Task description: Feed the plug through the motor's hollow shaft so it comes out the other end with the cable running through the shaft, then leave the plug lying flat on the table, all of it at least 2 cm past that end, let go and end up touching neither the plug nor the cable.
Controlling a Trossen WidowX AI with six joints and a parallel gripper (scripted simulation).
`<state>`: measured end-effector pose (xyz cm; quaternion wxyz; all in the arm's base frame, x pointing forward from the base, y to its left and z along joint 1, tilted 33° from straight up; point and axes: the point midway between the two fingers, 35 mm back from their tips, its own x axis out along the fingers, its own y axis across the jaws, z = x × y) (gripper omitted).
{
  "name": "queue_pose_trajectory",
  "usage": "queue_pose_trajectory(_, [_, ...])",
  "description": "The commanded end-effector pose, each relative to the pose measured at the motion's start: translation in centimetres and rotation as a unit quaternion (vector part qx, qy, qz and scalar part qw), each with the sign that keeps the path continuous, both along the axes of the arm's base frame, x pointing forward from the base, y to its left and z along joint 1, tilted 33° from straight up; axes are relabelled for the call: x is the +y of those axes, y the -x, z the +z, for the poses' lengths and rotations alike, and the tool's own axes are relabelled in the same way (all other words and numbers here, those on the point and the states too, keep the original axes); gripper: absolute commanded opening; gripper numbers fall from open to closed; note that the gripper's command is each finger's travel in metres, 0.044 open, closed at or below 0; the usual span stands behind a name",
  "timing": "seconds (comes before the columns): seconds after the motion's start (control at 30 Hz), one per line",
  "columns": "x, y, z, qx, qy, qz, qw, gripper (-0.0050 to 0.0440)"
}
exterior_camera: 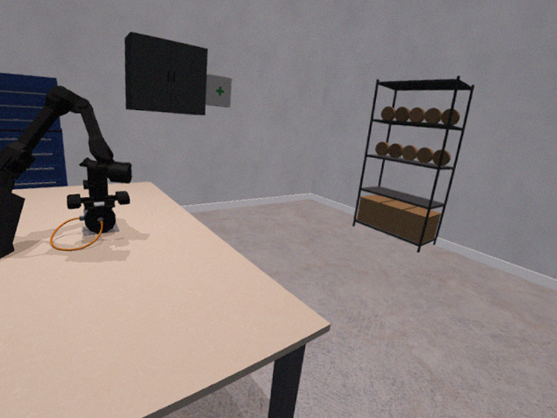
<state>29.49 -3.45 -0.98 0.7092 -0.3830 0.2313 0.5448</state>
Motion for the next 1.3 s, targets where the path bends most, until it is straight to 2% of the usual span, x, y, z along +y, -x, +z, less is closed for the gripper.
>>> queue_pose_trajectory(0.0, [0.4, -0.1, 0.0, -0.001, 0.000, 0.002, 1.000, 0.0100])
queue_pose_trajectory(0.63, [1.7, -0.6, -0.6, -0.001, 0.000, 0.002, 1.000, 0.0100])
queue_pose_trajectory(1.13, [1.6, -0.6, -0.5, -0.004, 0.001, 0.003, 1.000, 0.0000])
queue_pose_trajectory(1.27, [1.7, -0.6, -0.4, -0.004, 0.001, 0.003, 1.000, 0.0000])
